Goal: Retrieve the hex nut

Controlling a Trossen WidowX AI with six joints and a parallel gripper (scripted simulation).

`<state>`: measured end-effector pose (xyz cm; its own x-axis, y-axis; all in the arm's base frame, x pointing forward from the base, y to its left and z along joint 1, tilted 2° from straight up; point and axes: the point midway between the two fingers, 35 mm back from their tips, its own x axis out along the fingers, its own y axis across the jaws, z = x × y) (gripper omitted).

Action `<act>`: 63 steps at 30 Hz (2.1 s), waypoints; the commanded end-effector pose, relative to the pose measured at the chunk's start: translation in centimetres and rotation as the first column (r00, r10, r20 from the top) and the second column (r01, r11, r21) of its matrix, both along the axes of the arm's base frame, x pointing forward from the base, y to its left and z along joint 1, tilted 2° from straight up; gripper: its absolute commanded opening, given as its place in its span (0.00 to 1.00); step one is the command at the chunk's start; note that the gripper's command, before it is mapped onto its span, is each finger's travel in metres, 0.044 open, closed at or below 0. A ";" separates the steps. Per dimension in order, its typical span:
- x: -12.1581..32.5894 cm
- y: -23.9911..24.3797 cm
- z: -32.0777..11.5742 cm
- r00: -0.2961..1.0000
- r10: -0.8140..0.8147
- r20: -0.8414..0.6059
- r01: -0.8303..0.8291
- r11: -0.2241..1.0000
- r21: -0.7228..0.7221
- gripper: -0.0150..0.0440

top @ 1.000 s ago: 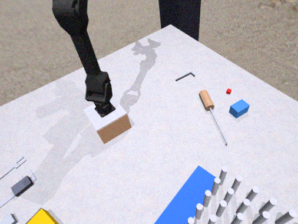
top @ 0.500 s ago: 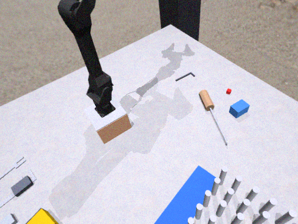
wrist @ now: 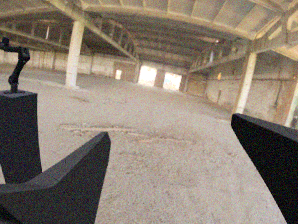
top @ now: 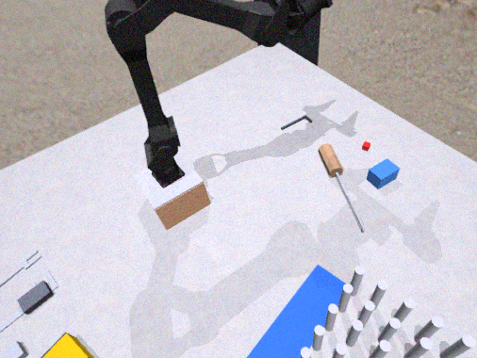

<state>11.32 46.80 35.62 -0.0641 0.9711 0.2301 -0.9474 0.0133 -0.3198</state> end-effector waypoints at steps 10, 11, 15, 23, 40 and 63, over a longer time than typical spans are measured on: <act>18.2 -9.4 -10.3 0.855 -0.472 -0.213 0.440 0.879 -0.183 1.00; 19.4 -10.6 -11.1 0.831 -0.508 -0.228 0.471 0.860 -0.196 1.00; 23.5 -15.8 -14.1 0.716 -0.638 -0.284 0.587 0.770 -0.250 1.00; 28.8 -27.6 -19.8 0.415 -0.827 -0.379 0.759 0.544 -0.357 1.00; 26.9 -49.3 -28.9 -0.243 -0.840 -0.486 0.840 0.069 -0.538 1.00; 26.9 -49.3 -28.9 -0.243 -0.840 -0.486 0.840 0.069 -0.538 1.00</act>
<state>38.33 -2.39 6.96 0.9452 0.0019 -0.3265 0.0780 0.9697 0.2313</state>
